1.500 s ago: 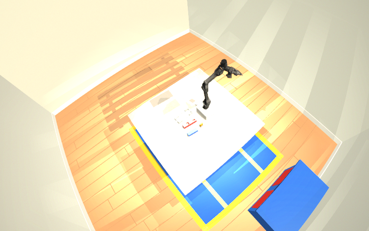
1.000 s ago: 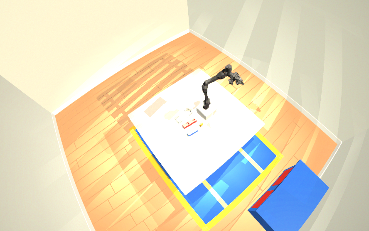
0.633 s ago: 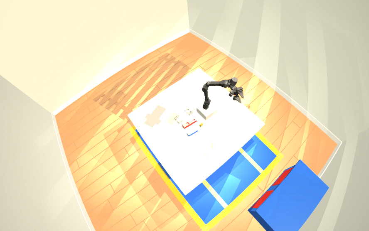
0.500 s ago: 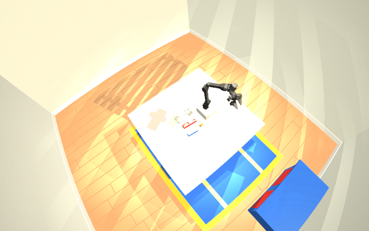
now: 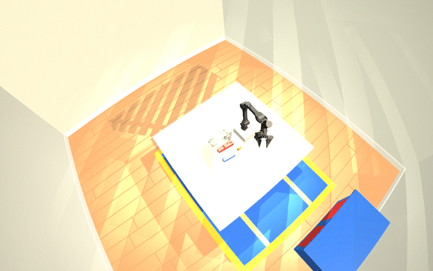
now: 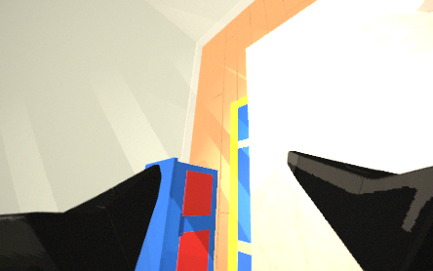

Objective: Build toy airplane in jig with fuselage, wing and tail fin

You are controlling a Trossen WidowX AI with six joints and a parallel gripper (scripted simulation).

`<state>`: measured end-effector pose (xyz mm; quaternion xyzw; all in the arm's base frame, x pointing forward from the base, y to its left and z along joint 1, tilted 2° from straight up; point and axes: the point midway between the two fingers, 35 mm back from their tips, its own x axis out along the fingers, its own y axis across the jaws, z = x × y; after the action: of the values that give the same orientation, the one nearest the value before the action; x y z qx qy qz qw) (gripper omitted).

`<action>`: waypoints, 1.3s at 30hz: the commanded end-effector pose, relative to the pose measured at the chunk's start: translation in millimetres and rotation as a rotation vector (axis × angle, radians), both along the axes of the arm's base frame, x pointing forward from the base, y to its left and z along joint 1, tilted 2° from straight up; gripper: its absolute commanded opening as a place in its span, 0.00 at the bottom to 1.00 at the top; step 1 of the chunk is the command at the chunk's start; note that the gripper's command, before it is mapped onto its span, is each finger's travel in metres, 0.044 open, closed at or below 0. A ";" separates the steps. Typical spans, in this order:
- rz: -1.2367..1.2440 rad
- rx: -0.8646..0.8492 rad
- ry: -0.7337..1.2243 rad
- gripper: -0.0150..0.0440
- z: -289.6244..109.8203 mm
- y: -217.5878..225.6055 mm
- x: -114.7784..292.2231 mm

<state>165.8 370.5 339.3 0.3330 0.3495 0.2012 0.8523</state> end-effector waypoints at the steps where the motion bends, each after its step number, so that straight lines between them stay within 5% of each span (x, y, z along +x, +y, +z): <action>1: -0.048 -0.205 0.008 1.00 -43.1 -30.9 52.5; 14: -0.103 -0.691 0.278 1.00 -162.2 -189.6 153.7; 26: -0.012 -0.774 0.748 1.00 -252.8 -358.2 127.0; 35: 0.004 -0.751 0.801 1.00 -263.9 -373.8 117.1; 39: 0.004 -0.751 0.801 1.00 -311.2 -375.5 117.9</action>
<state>291.2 -3.2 63.2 0.0570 0.6812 -0.0800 0.7254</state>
